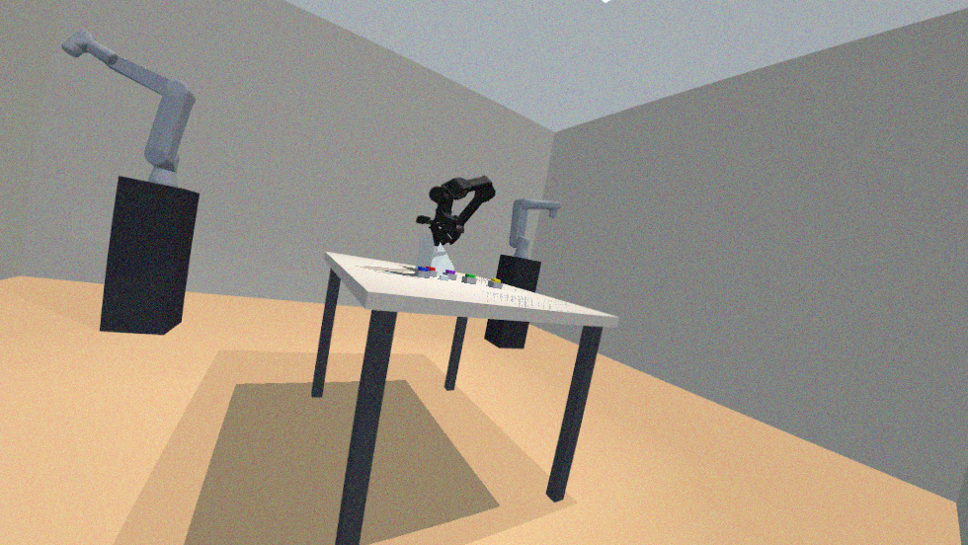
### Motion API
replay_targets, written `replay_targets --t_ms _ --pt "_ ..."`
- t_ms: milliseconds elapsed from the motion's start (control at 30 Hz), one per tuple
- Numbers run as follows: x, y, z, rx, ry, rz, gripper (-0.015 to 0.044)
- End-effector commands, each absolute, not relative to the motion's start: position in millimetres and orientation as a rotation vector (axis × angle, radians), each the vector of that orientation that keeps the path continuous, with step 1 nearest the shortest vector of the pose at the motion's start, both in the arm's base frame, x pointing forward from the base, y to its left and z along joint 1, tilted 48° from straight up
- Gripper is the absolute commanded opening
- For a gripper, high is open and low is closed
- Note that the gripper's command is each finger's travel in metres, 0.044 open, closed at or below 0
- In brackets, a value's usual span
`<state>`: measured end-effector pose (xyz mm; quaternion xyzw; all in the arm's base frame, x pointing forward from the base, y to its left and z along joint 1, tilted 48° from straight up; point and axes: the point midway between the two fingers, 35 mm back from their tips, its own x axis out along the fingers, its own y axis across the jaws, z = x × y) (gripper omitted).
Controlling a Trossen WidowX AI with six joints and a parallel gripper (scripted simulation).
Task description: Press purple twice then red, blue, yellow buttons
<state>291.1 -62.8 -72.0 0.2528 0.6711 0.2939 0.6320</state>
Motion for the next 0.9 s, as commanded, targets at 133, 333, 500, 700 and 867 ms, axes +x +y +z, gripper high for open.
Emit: replay_targets --t_ms 133,333,500,700,867 --pt "322.8 33.4 33.0 0.539 1.521 0.661 0.0020" --pt "296.6 118.8 117.8 0.565 1.513 0.700 0.0020" --pt "271.9 150.8 151.7 0.584 1.517 0.734 0.0020" --pt "272.0 152.7 149.9 0.584 1.517 0.734 0.0020" --pt "267.2 194.7 112.7 0.586 1.516 0.736 0.0020"
